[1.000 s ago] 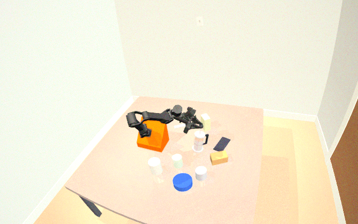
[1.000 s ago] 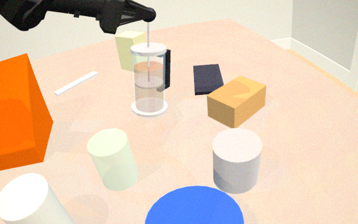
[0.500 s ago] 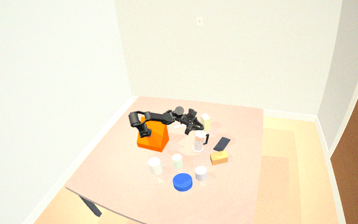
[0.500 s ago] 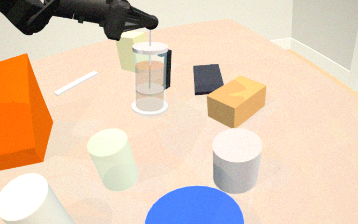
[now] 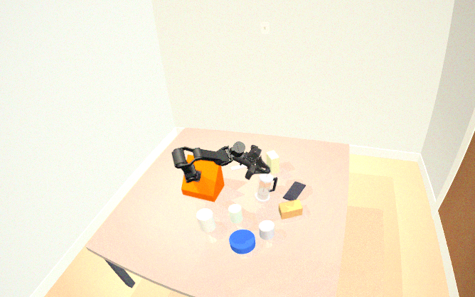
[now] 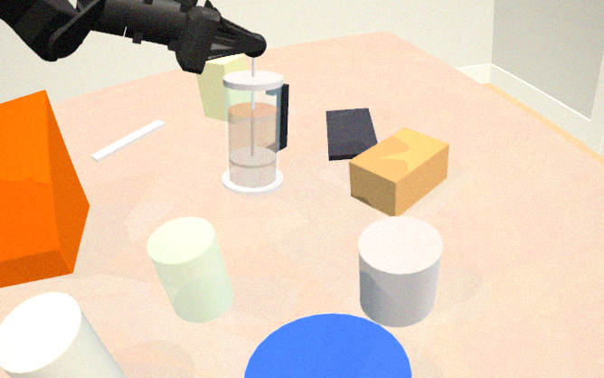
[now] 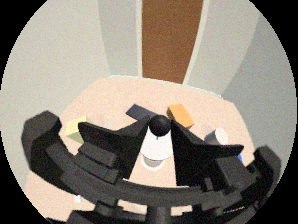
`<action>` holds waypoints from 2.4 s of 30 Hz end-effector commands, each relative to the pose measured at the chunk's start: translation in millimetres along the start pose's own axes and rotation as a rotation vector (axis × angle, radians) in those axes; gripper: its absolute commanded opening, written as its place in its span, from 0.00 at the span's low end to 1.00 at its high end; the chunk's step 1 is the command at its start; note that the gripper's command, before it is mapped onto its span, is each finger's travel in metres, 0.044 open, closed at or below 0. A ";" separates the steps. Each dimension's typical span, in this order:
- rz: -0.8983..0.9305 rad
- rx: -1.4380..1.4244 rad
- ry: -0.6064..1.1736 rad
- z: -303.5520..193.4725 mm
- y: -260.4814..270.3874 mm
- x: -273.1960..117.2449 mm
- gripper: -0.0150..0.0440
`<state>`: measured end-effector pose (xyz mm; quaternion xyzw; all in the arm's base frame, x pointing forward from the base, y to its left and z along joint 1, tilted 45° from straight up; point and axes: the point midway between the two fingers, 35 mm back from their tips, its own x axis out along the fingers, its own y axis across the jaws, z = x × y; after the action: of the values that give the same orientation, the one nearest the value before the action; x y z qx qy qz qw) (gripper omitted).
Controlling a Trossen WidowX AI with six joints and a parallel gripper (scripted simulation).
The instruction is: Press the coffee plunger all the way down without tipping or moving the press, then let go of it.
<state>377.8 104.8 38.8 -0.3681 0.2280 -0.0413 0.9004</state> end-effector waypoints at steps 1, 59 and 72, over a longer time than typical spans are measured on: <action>-0.009 -0.015 0.042 -12.7 -0.6 4.6 0.46; -0.008 -0.016 0.027 -7.1 2.8 2.6 0.91; 0.000 -0.015 0.043 37.9 -3.6 -45.6 1.00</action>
<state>364.7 119.7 51.6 -0.3791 0.2513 -0.0448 0.8894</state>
